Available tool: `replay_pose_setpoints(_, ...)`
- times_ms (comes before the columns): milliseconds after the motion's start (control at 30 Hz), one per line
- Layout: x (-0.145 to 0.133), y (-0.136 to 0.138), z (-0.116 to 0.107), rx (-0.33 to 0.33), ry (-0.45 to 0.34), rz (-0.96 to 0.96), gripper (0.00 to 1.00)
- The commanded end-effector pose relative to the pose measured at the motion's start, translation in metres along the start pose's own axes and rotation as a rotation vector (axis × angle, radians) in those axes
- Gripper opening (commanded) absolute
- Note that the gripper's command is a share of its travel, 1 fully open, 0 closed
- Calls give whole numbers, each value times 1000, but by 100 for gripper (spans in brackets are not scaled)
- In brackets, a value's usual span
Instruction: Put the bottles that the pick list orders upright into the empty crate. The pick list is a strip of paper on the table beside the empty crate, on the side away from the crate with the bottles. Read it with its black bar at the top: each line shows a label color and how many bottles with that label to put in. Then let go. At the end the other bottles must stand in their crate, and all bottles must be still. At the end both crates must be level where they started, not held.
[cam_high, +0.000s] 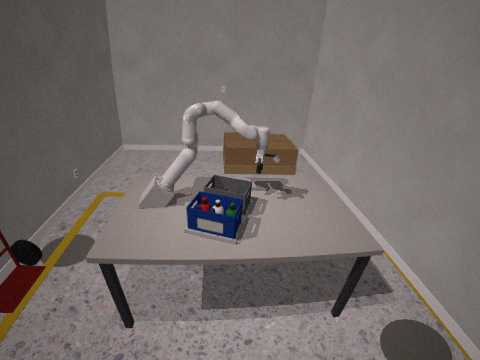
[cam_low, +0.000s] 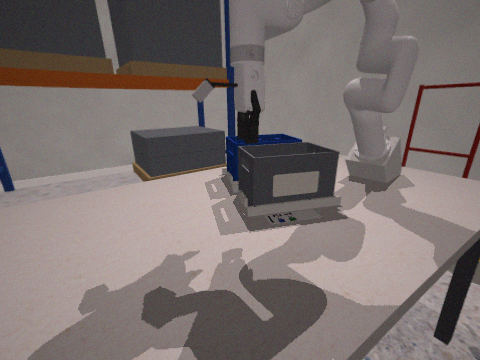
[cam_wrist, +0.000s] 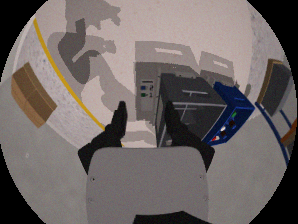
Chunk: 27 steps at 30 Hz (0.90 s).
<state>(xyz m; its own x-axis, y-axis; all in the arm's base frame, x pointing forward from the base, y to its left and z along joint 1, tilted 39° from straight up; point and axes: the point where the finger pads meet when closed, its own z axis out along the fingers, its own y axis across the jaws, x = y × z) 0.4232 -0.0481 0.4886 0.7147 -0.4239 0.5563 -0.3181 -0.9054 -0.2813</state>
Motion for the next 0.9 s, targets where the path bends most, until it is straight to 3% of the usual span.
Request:
replay_pose_setpoints(0, 1, -1, -2, 1, 4, -1, 65)
replay_pose_setpoints(300, -1, 9, -4, 1, 4, 3, 65)
replay_pose_setpoints(800, -17, 81, -20, 0, 4, 3, 65)
replay_pose_setpoints(867, -17, 81, -20, 0, 4, 3, 65)
